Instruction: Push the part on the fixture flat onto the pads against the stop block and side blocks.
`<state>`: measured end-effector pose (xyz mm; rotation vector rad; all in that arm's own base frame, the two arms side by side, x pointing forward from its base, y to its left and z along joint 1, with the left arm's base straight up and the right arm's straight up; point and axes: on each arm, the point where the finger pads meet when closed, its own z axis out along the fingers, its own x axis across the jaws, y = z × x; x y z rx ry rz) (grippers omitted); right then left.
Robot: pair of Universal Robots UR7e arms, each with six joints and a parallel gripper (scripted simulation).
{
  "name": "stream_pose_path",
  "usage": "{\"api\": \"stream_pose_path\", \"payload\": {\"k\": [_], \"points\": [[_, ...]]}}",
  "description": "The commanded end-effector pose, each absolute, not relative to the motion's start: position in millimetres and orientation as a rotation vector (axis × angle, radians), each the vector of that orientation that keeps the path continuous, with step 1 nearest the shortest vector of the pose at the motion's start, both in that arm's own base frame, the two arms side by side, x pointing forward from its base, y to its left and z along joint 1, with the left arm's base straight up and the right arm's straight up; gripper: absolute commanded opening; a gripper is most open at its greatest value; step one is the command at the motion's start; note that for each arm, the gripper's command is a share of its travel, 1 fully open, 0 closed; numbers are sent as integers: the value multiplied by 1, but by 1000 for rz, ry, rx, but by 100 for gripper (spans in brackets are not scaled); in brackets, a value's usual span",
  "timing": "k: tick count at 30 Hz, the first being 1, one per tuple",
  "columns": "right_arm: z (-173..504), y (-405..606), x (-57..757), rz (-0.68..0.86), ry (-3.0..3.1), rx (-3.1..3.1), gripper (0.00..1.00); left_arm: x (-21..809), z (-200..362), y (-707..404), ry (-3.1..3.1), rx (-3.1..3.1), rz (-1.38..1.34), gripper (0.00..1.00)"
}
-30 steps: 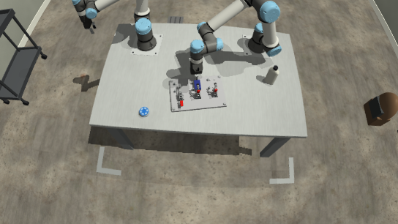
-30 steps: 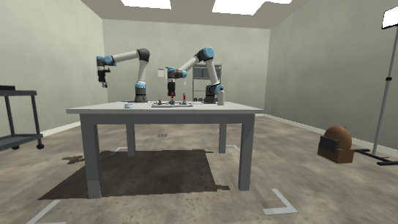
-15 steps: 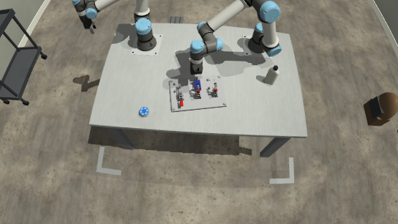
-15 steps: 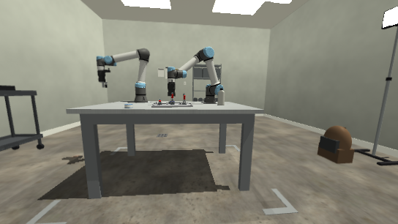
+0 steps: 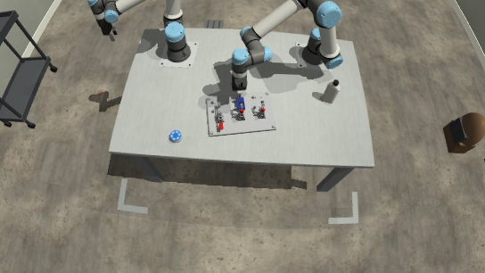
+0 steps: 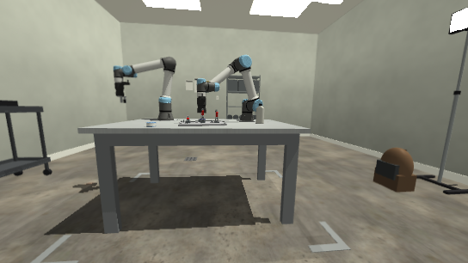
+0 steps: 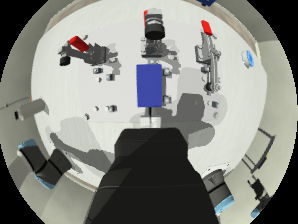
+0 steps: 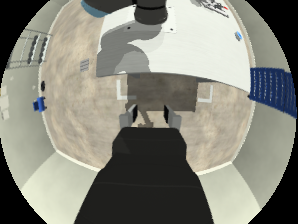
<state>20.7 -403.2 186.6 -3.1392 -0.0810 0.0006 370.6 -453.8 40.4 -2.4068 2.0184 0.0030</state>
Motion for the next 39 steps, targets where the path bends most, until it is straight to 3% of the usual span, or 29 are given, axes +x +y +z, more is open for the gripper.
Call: {"api": "stream_pose_path", "payload": {"k": [1, 29, 39], "points": [[187, -403, 21, 0, -81, -3141, 100, 370, 41, -454, 2019, -2407, 0, 0], [187, -403, 21, 0, -81, -3141, 100, 351, 44, -458, 2019, -2407, 0, 0], [187, -403, 21, 0, -81, -3141, 100, 351, 70, -458, 2019, -2407, 0, 0]]}}
